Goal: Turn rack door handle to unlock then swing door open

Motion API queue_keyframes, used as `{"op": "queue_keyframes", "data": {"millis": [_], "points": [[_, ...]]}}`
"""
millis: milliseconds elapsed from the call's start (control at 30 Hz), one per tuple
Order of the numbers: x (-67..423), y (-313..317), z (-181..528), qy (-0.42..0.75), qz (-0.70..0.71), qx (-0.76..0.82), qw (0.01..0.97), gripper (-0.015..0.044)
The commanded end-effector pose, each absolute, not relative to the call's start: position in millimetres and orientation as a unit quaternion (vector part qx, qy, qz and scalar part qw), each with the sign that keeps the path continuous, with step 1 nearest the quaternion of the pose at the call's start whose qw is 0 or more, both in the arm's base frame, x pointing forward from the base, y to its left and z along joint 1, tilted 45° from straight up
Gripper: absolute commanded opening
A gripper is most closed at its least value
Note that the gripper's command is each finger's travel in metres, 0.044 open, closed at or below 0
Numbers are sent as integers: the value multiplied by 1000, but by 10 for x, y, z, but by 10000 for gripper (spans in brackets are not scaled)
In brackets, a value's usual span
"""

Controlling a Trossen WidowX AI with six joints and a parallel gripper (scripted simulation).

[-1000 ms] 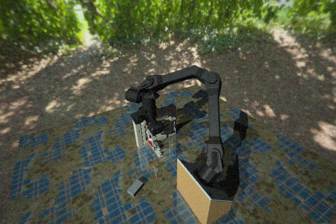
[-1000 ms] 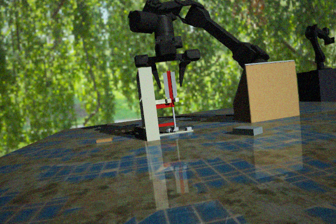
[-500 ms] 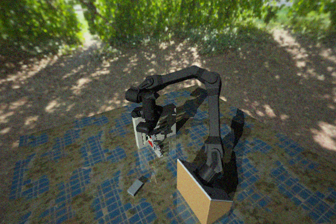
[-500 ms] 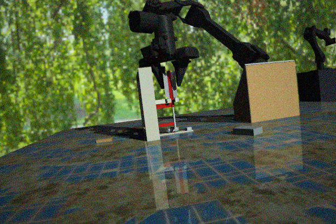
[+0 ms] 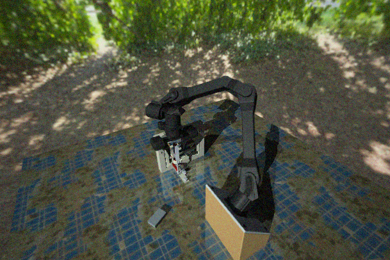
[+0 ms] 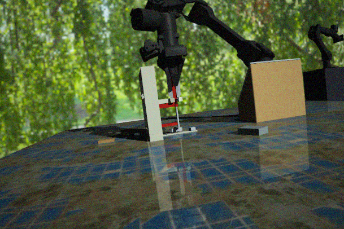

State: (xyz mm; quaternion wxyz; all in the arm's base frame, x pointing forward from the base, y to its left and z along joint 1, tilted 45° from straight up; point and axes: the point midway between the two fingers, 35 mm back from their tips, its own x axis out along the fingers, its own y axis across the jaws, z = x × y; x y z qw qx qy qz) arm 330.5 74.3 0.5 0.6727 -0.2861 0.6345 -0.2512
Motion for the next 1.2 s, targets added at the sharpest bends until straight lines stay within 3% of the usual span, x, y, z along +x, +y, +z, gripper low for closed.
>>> {"op": "queue_keyframes", "data": {"millis": [0,500,1033,1167], "points": [[3311,733,6,609,-307,-227,695,283],[3311,733,6,456,-507,41,730,283],[3311,733,6,228,-643,317,659,283],[3311,733,6,218,-646,327,654,283]]}}
